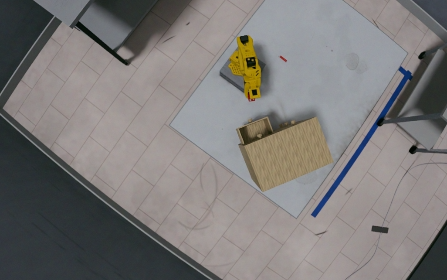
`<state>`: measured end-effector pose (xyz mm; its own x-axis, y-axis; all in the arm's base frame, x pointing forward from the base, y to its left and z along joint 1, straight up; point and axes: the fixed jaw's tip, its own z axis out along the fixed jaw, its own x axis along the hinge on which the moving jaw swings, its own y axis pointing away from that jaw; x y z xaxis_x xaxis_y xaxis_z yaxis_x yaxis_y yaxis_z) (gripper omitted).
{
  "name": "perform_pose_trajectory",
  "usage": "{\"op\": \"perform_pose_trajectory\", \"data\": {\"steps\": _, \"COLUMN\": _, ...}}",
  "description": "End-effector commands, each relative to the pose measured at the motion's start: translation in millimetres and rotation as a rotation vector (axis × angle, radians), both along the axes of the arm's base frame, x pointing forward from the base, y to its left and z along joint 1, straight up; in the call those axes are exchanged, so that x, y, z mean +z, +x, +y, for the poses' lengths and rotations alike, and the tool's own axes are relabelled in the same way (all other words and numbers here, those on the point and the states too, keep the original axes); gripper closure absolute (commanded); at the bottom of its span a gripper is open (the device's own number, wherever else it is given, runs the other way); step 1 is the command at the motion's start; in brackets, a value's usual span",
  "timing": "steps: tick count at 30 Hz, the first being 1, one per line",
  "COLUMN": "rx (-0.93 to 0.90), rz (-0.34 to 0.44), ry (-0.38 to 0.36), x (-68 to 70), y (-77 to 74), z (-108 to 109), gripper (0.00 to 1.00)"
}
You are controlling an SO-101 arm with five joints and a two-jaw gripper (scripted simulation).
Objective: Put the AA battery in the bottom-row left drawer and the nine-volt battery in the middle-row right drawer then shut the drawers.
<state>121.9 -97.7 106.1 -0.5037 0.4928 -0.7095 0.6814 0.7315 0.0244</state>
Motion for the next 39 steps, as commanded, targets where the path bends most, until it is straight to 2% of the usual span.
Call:
{"op": "perform_pose_trajectory", "data": {"steps": 1, "rx": 0.004, "rz": -0.086, "ry": -0.09, "x": 21.8, "y": -2.0, "z": 0.7, "gripper": 1.0}}
{"op": "perform_pose_trajectory", "data": {"steps": 6, "rx": 0.004, "rz": -0.086, "ry": -0.09, "x": 21.8, "y": -2.0, "z": 0.7, "gripper": 1.0}}
{"op": "perform_pose_trajectory", "data": {"steps": 18, "rx": 0.008, "rz": -0.308, "ry": -0.3, "x": 71.8, "y": -1.9, "z": 0.7, "gripper": 1.0}}
{"op": "perform_pose_trajectory", "data": {"steps": 23, "rx": 0.008, "rz": -0.308, "ry": -0.3, "x": 71.8, "y": -1.9, "z": 0.7, "gripper": 1.0}}
{"op": "perform_pose_trajectory", "data": {"steps": 35, "rx": 0.002, "rz": -0.306, "ry": -0.303, "x": 71.7, "y": 25.1, "z": -25.4, "gripper": 1.0}}
{"op": "perform_pose_trajectory", "data": {"steps": 39, "rx": 0.002, "rz": -0.306, "ry": -0.303, "x": 71.7, "y": 25.1, "z": -25.4, "gripper": 1.0}}
